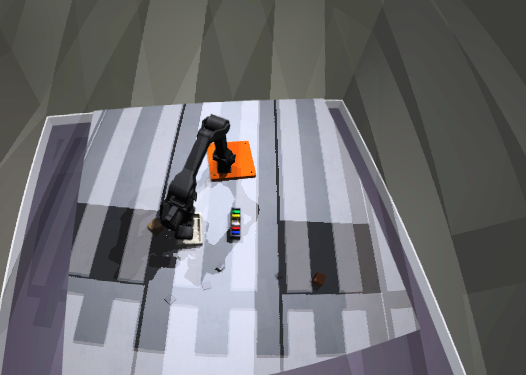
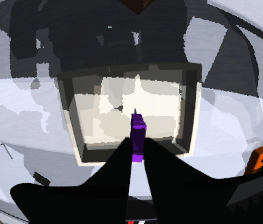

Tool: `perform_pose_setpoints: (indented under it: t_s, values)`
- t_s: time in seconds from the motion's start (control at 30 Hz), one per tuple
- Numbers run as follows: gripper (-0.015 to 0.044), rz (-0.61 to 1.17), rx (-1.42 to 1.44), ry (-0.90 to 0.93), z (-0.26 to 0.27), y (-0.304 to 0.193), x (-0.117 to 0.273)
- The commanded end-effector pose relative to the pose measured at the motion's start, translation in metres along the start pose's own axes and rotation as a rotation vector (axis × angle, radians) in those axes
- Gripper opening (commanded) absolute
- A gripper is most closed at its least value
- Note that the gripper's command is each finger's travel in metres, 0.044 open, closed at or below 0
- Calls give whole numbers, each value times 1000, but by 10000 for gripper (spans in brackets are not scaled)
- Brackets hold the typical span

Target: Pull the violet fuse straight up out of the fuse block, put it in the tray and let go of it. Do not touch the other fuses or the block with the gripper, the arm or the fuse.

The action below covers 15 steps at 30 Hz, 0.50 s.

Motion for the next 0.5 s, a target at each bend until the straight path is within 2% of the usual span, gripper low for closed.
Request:
perform_pose_setpoints:
  t_s: [0.0,0.13,0.47]
  values:
    - [0,-2,4,-2,-1,0,-7]
    - [0,-2,4,-2,-1,0,-11]
    - [263,1,0,-1,0,0,-7]
Point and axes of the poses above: the point midway between the two fingers, 35 mm back from their tips, its own x axis back along the fingers, its own z axis across the jaws, y = z × x, the point moved 4 cm from there along x, back along the fingers, and after that the axes turned 4 degrees about x, right-handed, at the moved point
